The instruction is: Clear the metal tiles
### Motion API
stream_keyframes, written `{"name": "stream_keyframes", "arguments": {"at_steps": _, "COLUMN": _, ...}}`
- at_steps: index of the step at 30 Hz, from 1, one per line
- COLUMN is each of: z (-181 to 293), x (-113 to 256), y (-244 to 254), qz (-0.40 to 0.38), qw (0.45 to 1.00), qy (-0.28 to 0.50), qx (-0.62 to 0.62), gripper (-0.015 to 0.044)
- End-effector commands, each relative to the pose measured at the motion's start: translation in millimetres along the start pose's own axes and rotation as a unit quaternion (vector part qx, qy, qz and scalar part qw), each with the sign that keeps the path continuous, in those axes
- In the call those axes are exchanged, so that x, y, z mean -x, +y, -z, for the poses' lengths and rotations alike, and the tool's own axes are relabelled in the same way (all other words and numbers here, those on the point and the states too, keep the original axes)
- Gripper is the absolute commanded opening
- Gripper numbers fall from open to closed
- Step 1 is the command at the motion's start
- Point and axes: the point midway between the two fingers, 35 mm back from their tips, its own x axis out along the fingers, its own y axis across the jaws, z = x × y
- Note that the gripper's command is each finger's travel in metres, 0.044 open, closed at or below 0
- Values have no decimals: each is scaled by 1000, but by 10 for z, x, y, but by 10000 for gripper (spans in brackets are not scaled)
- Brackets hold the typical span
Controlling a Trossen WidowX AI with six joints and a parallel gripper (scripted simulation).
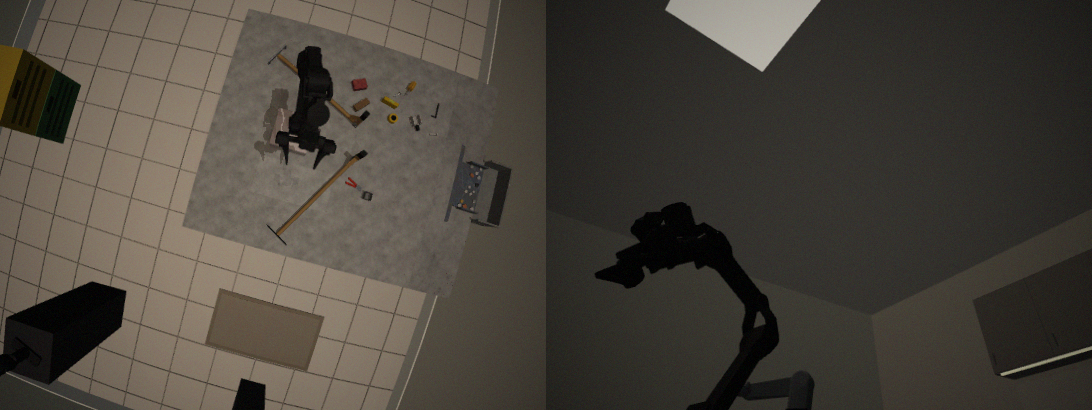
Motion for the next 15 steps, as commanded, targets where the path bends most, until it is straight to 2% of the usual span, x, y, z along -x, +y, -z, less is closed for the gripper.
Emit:
{"name": "stream_keyframes", "arguments": {"at_steps": 1, "z": -19, "x": 10, "y": -57, "qz": 5, "qw": 1000, "qy": 8, "qx": 0, "gripper": 440}}
{"name": "stream_keyframes", "arguments": {"at_steps": 15, "z": -22, "x": 14, "y": -175, "qz": 17, "qw": 1000, "qy": 22, "qx": -2, "gripper": 440}}
